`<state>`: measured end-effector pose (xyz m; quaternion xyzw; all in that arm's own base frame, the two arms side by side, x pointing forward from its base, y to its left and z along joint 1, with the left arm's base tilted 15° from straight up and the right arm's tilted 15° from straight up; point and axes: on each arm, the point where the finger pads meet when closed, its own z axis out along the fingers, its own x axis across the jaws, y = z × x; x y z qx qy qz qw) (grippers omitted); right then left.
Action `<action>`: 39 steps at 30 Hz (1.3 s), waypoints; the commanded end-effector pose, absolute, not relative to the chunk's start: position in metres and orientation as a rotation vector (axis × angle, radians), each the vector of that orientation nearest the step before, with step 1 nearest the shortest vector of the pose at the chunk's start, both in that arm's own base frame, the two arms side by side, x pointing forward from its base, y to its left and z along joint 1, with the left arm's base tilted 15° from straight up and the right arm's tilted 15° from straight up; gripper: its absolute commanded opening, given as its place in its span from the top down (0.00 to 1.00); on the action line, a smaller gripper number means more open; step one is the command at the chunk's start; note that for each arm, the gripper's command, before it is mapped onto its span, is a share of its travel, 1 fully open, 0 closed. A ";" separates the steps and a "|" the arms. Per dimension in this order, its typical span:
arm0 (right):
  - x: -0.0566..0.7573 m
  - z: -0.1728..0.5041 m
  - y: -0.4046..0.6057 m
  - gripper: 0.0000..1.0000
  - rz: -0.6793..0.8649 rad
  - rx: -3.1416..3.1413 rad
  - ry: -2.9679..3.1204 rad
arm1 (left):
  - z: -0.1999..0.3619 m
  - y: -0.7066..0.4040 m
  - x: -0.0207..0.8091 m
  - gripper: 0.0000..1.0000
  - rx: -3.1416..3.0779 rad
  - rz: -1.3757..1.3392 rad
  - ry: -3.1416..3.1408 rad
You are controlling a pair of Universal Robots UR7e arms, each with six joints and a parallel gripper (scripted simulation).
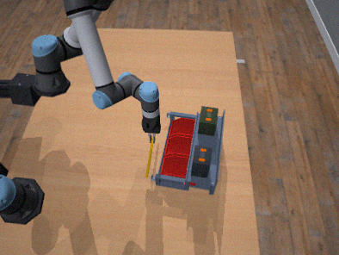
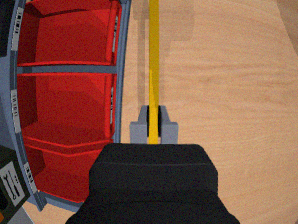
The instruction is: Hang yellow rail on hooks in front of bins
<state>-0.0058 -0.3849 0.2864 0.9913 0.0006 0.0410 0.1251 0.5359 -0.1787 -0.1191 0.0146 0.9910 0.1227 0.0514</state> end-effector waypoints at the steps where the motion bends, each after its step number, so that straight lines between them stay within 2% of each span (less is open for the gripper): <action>1: -0.006 0.287 -0.385 0.00 0.120 2.887 0.002 | -0.110 -0.181 0.535 1.00 0.044 0.373 3.015; 39: -0.006 0.287 -0.385 0.00 0.120 2.887 0.002 | -0.095 -0.185 0.533 1.00 0.044 0.373 3.015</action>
